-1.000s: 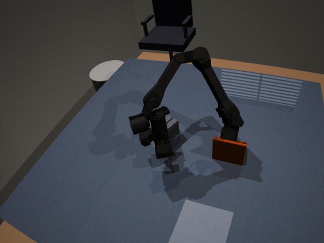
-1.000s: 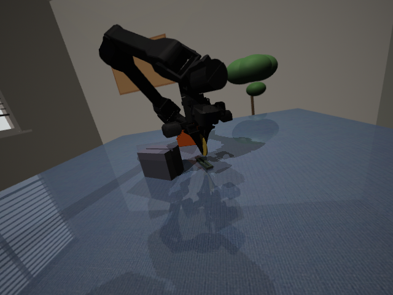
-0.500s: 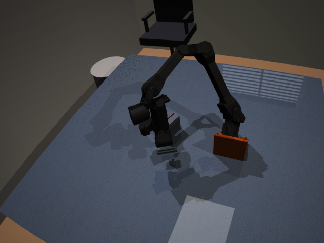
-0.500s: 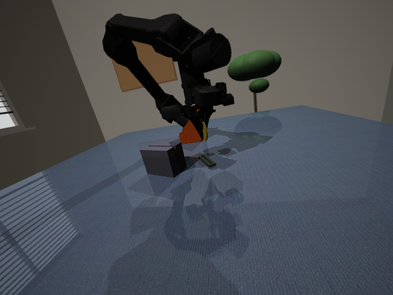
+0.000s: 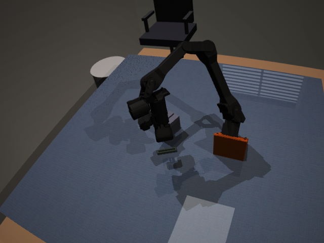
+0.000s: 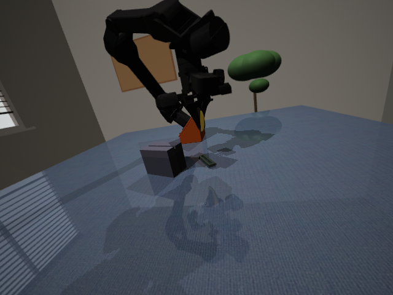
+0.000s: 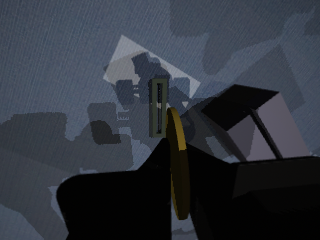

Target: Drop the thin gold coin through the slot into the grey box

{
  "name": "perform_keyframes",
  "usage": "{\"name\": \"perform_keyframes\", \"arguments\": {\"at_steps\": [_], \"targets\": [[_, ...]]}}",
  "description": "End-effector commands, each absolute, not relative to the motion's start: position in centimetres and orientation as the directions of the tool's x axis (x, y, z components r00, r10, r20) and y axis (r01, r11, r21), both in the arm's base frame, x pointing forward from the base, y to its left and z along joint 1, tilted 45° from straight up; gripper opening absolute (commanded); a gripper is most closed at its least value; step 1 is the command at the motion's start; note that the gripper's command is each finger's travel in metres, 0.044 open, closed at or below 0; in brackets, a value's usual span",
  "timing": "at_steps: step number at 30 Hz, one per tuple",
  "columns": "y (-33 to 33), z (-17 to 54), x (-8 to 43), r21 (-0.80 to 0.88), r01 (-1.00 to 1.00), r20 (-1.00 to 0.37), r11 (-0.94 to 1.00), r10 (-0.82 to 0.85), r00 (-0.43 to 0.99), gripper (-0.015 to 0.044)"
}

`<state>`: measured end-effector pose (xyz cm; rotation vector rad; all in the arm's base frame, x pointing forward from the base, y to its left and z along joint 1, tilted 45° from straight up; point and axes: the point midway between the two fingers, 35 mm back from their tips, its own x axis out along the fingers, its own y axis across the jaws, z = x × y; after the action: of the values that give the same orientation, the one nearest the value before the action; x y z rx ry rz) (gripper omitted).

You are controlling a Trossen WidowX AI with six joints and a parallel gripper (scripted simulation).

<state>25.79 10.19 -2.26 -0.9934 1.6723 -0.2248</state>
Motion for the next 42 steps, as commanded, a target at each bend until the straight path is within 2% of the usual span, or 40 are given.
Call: {"name": "perform_keyframes", "arguments": {"at_steps": [1,18,42], "targets": [[10.3,-1.9,25.8,-0.562,-0.576,-0.715,0.593,-0.699,-0.022,0.0],[9.6,-1.2,25.9,-0.262,-0.918,-0.715,0.296,-0.699,-0.022,0.0],[6.8,1.8,27.6,-0.257,-0.921,-0.718,0.292,-0.696,-0.02,0.0]]}}
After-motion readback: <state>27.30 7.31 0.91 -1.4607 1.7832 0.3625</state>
